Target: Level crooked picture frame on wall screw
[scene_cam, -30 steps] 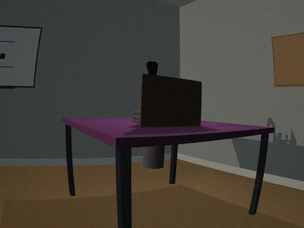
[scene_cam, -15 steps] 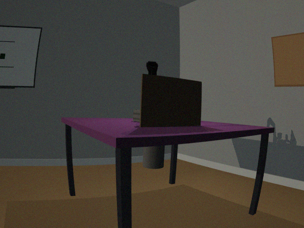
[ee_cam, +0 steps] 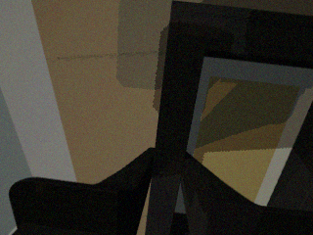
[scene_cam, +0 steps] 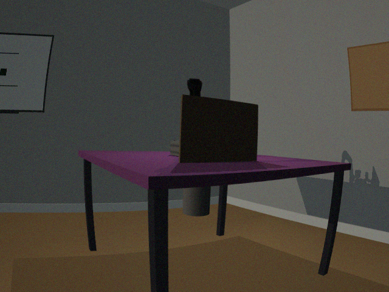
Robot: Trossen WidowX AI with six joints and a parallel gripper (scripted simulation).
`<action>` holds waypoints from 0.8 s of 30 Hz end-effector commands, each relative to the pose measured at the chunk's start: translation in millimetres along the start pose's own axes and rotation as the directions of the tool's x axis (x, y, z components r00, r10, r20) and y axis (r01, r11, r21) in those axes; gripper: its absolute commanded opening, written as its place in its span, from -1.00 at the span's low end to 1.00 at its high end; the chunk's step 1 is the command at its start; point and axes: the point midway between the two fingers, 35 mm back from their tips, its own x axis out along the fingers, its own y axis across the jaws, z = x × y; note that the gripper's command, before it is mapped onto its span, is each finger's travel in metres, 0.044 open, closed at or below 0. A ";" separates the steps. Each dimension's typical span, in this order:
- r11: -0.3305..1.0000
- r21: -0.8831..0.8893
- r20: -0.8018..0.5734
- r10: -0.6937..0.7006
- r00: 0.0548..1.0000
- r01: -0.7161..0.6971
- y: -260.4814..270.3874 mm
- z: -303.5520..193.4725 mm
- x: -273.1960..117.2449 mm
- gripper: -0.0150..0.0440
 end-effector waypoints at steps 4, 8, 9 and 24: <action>1.000 -0.004 -0.002 0.020 1.000 -0.020 7.8 0.4 0.5 -0.49; 1.000 -0.004 -0.002 0.020 1.000 -0.020 8.2 0.4 0.5 -0.49; 1.000 -0.004 -0.002 0.020 1.000 -0.020 8.4 0.4 0.5 -0.49; 1.000 -0.004 -0.002 0.020 1.000 -0.020 10.2 0.4 0.5 -0.49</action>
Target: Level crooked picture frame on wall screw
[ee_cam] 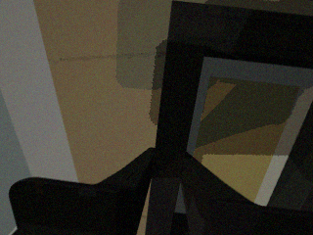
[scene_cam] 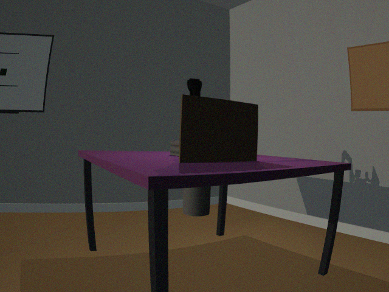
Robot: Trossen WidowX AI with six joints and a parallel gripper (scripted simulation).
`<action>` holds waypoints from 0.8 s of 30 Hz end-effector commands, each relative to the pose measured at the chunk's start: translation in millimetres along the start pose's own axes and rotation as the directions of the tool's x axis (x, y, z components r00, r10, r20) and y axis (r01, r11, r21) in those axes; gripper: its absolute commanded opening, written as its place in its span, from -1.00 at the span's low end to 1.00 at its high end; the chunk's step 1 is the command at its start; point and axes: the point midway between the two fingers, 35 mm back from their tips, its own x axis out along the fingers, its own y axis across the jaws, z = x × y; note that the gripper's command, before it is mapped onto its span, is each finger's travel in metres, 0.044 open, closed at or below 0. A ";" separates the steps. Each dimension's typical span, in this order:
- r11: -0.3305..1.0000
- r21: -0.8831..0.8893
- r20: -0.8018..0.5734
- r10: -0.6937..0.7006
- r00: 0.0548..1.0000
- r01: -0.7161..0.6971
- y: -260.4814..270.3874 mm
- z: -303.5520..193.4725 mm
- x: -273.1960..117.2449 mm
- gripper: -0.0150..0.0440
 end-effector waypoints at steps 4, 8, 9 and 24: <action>1.000 -0.005 -0.004 0.023 1.000 -0.023 8.7 0.0 0.5 -0.49; 1.000 -0.005 -0.004 0.023 1.000 -0.023 9.2 0.0 0.5 -0.49; 1.000 -0.005 -0.004 0.023 1.000 -0.023 9.3 0.0 0.5 -0.49; 1.000 -0.005 -0.004 0.023 1.000 -0.023 7.2 0.0 0.5 -0.49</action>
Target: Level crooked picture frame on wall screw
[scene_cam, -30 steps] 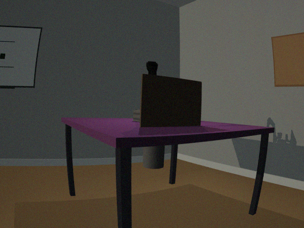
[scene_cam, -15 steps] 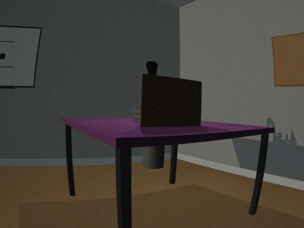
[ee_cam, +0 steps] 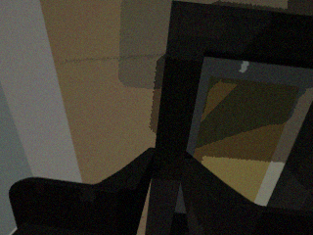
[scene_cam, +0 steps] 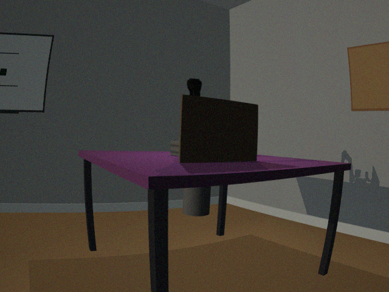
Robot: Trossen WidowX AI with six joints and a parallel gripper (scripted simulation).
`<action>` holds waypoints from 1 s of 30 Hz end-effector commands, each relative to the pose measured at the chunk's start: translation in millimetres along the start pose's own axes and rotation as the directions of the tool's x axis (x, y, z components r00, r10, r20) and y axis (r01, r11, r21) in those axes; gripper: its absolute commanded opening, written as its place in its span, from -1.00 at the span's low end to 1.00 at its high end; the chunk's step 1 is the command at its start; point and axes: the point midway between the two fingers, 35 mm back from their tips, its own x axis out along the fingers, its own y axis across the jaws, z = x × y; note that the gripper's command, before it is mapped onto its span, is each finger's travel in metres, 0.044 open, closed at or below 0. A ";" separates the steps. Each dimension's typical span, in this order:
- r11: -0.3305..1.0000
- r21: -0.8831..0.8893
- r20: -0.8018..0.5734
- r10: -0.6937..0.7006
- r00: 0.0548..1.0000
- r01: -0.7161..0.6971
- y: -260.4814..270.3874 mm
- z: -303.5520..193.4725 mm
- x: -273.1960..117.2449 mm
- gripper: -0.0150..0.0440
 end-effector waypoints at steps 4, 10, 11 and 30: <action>1.000 -0.003 -0.005 0.015 1.000 -0.015 4.5 -0.9 1.0 -0.49; 1.000 -0.003 -0.005 0.015 1.000 -0.015 5.0 -1.6 1.0 -0.49; 1.000 -0.003 -0.005 0.015 1.000 -0.015 4.9 -1.7 1.0 -0.49; 1.000 -0.002 -0.005 0.015 1.000 -0.015 4.4 -4.2 1.0 -0.49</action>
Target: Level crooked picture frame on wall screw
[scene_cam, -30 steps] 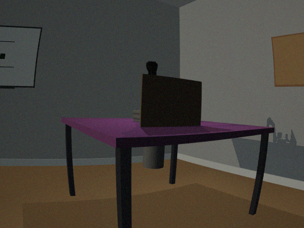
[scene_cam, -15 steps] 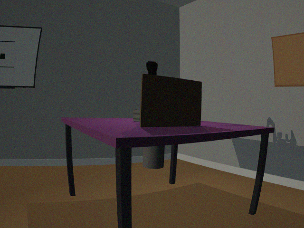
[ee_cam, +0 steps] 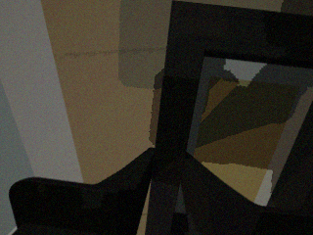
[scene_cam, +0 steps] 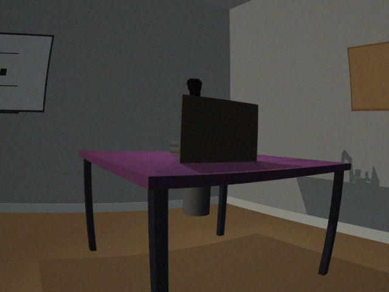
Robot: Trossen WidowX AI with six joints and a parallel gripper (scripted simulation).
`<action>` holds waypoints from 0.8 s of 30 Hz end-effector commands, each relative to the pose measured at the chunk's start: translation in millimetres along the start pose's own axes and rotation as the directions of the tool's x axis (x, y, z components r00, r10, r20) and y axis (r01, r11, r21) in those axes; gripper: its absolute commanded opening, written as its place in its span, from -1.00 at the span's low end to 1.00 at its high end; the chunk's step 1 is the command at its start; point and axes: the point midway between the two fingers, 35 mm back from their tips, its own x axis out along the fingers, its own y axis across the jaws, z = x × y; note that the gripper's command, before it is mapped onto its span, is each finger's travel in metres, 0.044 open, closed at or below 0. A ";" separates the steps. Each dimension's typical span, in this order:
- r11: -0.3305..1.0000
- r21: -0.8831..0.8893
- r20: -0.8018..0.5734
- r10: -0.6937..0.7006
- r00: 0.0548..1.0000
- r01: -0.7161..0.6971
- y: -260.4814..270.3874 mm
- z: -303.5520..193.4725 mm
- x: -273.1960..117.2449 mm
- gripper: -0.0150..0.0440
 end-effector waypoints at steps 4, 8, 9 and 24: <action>1.000 -0.001 0.002 0.013 1.000 -0.013 3.3 -2.3 0.1 -0.49; 1.000 -0.001 0.002 0.013 1.000 -0.013 3.9 -3.7 0.1 -0.49; 1.000 -0.001 0.002 0.013 1.000 -0.013 3.9 -3.8 0.1 -0.49; 1.000 -0.001 0.002 0.013 1.000 -0.013 0.0 -4.0 0.2 -0.49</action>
